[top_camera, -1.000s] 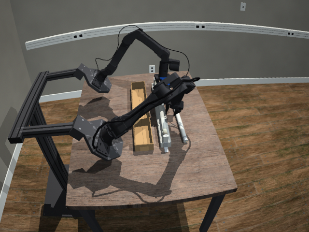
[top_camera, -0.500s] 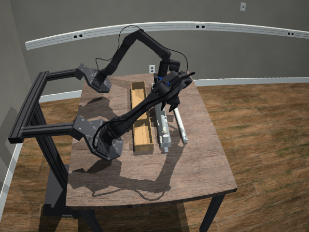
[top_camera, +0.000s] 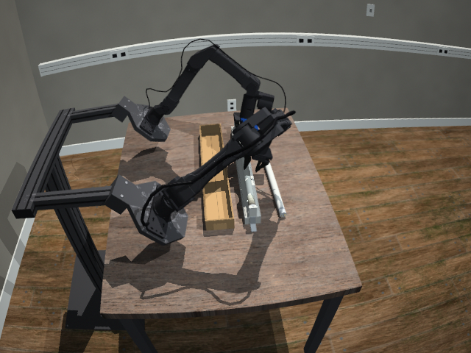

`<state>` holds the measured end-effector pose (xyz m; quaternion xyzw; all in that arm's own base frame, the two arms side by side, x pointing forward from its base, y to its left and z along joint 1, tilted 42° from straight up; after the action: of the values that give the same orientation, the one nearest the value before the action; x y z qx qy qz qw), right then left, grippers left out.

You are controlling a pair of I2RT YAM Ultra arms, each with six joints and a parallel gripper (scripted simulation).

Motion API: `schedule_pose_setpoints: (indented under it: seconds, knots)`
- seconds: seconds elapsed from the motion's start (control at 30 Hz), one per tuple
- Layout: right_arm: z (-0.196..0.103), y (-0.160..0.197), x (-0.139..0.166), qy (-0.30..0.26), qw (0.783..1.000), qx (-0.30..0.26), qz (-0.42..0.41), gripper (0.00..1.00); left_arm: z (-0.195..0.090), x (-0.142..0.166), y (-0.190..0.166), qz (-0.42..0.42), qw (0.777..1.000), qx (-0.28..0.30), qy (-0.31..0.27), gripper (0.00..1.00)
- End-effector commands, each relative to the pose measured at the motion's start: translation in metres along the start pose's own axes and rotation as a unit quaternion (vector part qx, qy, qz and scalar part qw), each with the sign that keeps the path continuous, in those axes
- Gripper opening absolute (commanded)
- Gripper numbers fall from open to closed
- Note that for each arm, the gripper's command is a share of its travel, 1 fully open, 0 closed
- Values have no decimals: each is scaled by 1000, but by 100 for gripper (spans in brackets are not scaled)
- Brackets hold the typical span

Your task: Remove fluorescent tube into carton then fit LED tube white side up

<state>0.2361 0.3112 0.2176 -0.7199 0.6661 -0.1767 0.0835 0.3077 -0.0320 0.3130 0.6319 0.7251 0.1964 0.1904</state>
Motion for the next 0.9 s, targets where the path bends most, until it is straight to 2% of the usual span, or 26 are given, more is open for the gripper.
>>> schedule_pose_setpoints:
  seconds: [0.0,0.03,0.07,0.1,0.13,0.23,0.37,0.43,0.57,0.63,0.67,0.7,0.77,0.8,0.83,0.87]
  knots:
    - [-4,11,-6,-11,1000,-2,-19,49,8,0,-1,4,1000,8,-1,49]
    - [0,4,-11,-22,1000,7,-14,49,1,-4,1,8,1000,-20,-13,49]
    - [13,2,-5,-9,1000,-1,-10,49,0,-3,2,7,1000,-25,-14,49]
    - [6,-2,-1,-22,1000,10,0,49,0,2,5,-1,999,-32,-11,49]
    - [5,-2,0,-24,1000,12,0,49,21,0,3,3,1000,-6,-6,49]
    - [24,5,-8,-14,1000,2,-14,49,27,0,2,2,1000,-8,-6,49]
    - [28,-3,-1,-20,1000,9,1,49,32,-3,2,7,1000,-14,-11,49]
    - [43,4,-7,-11,1000,0,-11,49,41,0,2,3,1000,-9,-8,49]
    - [33,5,-5,-14,1000,3,-13,49,35,-5,1,10,1000,-10,-13,49]
    - [50,-2,-1,-14,1000,4,-1,49,56,1,1,3,1000,-4,-6,49]
    - [58,2,-4,-7,1000,-2,-7,49,54,0,-2,4,1000,4,-5,49]
    - [36,3,-4,-20,1000,8,-10,49,43,-5,-2,11,1000,-8,-12,49]
    - [27,-3,-8,-35,999,20,-4,49,26,-6,9,8,999,-37,-20,49]
    - [24,-4,-8,-38,999,22,-3,49,24,-5,11,6,999,-41,-19,49]
    - [28,-2,-8,-29,999,15,-6,49,36,-4,5,7,1000,-23,-14,49]
    - [28,-1,-7,-32,999,18,-6,49,36,-4,3,7,1000,-22,-14,11]
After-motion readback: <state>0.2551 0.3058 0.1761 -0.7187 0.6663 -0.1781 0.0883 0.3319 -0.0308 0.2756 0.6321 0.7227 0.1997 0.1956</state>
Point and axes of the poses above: on each arm, the point where the finger pads meet when closed, its own z axis out along the fingers, its own y axis across the jaws, x = y × z, the point moved 9 cm from there along -z, back along the fingers, and after that the axes turned 1 degree about z, right-handed, at the moved point
